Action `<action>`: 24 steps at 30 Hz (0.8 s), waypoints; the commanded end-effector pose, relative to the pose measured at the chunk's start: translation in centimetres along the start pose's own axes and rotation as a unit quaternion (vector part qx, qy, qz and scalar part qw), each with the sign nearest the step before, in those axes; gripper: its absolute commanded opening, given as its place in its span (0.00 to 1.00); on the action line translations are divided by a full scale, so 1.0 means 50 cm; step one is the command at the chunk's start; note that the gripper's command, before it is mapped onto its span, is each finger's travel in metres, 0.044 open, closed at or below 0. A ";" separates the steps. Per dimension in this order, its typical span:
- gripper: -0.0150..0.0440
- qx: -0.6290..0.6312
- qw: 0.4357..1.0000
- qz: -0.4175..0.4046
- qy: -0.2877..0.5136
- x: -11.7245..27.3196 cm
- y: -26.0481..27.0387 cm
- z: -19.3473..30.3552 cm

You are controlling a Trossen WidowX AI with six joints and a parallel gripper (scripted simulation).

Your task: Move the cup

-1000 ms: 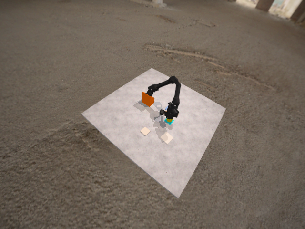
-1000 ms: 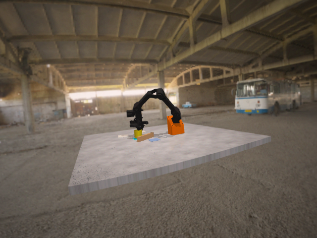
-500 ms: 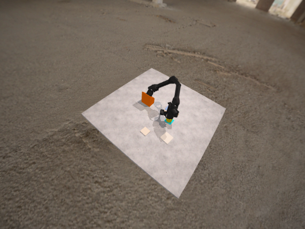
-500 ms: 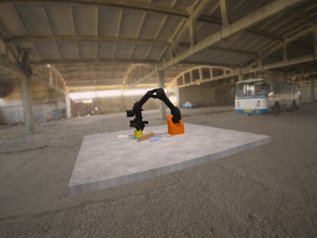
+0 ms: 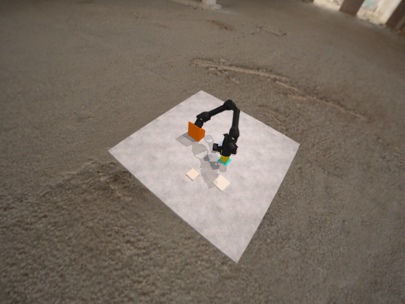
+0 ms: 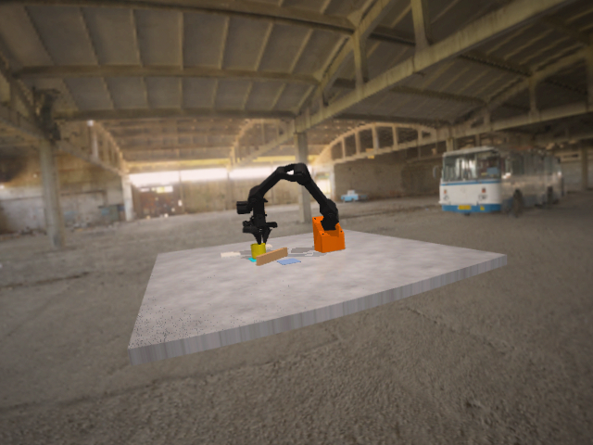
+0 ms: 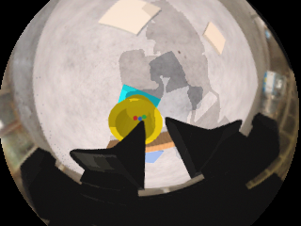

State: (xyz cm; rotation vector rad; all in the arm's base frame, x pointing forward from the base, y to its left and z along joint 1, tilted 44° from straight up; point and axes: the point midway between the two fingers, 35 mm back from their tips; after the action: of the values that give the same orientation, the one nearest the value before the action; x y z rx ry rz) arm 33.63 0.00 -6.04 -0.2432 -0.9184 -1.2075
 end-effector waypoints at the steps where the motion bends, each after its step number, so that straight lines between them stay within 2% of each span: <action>1: 0.50 0.003 1.000 -0.001 -0.005 0.024 0.002 -0.002; 15: 0.50 0.002 1.000 -0.002 -0.005 0.059 -0.003 0.004; 24: 0.90 -0.001 1.000 -0.003 -0.001 0.052 -0.002 0.004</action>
State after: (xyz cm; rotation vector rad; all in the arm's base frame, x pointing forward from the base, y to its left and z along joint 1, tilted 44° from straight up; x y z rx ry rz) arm 33.61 -1.70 -4.08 -0.2417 -0.9216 -1.2137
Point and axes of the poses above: the point midway between the two fingers, 35 mm back from their tips, its own x axis back along the fingers, its own y axis across the jaws, z = x × y, and after that the axes turned 6 degrees about -x, right-handed
